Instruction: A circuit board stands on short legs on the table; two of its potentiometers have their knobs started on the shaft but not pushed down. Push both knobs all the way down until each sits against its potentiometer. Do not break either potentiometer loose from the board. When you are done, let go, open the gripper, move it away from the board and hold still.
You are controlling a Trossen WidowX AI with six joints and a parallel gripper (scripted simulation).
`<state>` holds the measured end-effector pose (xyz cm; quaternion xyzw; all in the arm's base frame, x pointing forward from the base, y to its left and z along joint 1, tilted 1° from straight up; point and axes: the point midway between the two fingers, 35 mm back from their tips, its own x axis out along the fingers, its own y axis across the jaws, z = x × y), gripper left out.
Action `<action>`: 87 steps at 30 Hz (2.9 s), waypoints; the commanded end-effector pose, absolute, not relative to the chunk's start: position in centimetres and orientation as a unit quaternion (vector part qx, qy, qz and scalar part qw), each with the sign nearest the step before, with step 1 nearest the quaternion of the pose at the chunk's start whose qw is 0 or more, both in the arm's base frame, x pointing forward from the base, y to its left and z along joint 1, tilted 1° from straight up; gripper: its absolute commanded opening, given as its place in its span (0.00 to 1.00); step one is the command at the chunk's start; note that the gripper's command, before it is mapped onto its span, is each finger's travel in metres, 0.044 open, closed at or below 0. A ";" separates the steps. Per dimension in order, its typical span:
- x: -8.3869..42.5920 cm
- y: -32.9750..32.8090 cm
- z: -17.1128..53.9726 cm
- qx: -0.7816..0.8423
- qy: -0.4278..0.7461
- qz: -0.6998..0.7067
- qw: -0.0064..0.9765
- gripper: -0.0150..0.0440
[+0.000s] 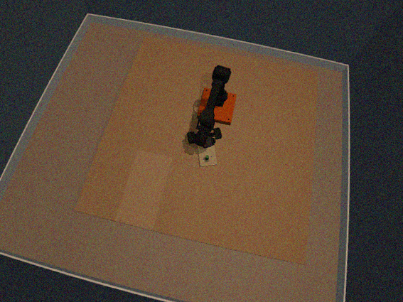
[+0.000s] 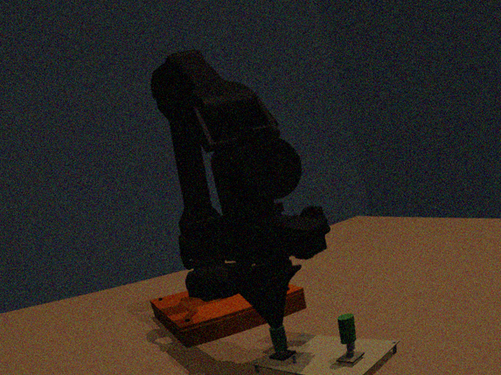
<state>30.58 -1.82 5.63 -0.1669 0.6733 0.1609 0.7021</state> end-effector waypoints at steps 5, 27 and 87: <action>30.9 -1.9 3.9 -0.167 0.681 0.162 0.695 0.25; 30.9 -1.9 3.7 -0.167 0.681 0.162 0.695 0.25; 30.1 0.9 6.5 -0.160 0.695 0.188 0.675 0.34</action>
